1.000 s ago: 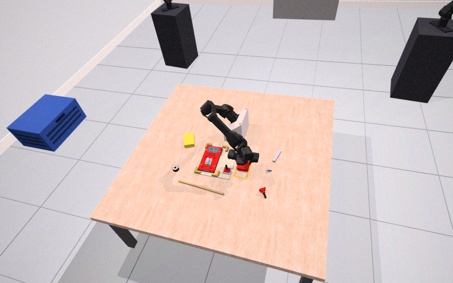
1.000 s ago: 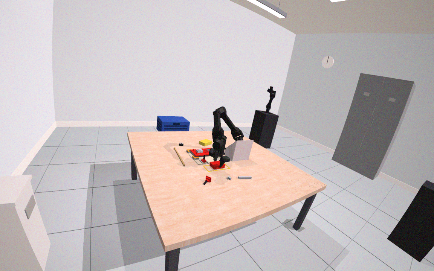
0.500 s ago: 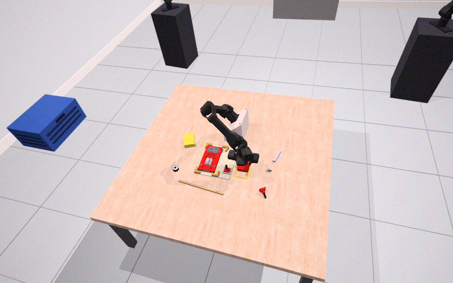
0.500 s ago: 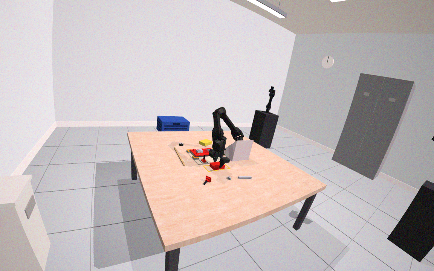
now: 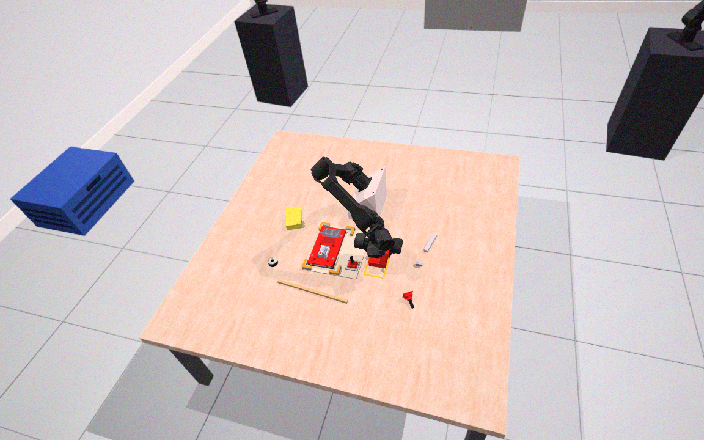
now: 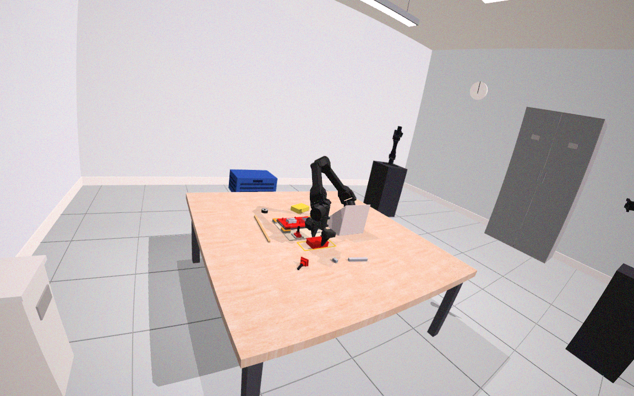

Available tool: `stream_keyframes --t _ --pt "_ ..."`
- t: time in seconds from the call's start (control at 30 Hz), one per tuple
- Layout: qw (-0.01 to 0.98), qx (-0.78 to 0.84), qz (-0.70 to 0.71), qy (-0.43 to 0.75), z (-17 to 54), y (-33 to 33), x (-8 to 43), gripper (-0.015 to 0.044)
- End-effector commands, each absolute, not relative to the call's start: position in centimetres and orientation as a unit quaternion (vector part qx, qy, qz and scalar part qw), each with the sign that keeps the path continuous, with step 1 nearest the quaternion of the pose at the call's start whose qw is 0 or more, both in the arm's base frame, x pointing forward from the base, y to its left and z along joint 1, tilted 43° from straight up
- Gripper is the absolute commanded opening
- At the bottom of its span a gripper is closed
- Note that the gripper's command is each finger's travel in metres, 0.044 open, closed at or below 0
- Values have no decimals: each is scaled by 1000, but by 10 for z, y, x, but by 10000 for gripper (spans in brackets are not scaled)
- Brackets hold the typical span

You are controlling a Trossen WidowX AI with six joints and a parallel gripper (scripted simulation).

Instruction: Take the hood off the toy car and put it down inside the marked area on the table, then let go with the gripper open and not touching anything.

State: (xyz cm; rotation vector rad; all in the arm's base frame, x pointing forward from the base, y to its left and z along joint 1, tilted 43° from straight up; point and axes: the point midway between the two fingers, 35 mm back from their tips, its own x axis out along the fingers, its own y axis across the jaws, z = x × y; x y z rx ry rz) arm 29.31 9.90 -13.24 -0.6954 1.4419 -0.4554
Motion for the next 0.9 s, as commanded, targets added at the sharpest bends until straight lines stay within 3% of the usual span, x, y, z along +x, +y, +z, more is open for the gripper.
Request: stream_keyframes --t 0.0,0.23,0.87 --pt "675 -308 -202 640 -126 106 293 440" --pt "675 -309 -203 638 -82 147 286 440" --pt "675 -309 -203 638 -80 148 286 440"
